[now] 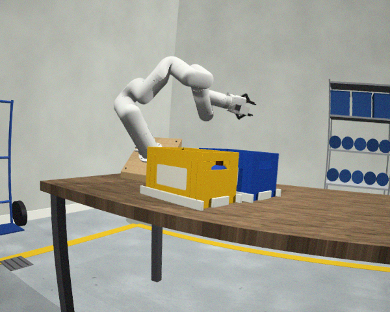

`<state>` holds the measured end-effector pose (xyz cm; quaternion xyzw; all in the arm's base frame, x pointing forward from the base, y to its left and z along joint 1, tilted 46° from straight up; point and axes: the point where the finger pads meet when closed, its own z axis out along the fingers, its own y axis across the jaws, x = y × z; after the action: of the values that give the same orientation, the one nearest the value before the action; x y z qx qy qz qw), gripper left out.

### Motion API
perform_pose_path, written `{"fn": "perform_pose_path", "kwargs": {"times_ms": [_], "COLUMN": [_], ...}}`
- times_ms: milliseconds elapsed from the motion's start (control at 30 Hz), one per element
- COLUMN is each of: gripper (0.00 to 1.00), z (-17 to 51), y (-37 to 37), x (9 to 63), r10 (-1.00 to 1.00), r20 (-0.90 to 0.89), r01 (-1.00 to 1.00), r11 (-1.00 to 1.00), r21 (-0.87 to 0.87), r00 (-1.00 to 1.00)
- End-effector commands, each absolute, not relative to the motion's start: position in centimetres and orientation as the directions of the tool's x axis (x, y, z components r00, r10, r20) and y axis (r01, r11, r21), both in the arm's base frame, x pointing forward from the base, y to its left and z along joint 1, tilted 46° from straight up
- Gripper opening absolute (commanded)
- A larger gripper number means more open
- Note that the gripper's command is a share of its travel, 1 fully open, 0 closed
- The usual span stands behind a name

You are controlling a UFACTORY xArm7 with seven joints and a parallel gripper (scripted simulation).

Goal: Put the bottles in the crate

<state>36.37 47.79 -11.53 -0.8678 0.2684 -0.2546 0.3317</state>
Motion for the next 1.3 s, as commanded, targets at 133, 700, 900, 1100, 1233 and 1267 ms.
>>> {"fn": "perform_pose_path", "kwargs": {"times_ms": [133, 700, 900, 1100, 1233, 1267], "gripper": [0.65, 0.65, 0.65, 0.65, 0.65, 0.65], "z": [-12.7, -14.9, -15.6, -16.2, -16.4, -16.5], "y": [50.4, 54.8, 56.5, 57.7, 58.3, 58.5], "x": [35.3, 32.3, 30.7, 29.4, 28.6, 28.2], "r10": [-0.576, -0.43, -0.367, -0.309, -0.258, -0.251], "r20": [0.208, 0.108, 0.072, 0.042, 0.018, 0.014], "r01": [-0.303, -0.281, -0.26, -0.236, -0.21, -0.207], "r11": [-0.663, -0.74, -0.772, -0.8, -0.825, -0.828], "r21": [-0.685, -0.612, -0.58, -0.552, -0.525, -0.521], "r00": [0.791, 0.896, 0.928, 0.95, 0.966, 0.968]}}
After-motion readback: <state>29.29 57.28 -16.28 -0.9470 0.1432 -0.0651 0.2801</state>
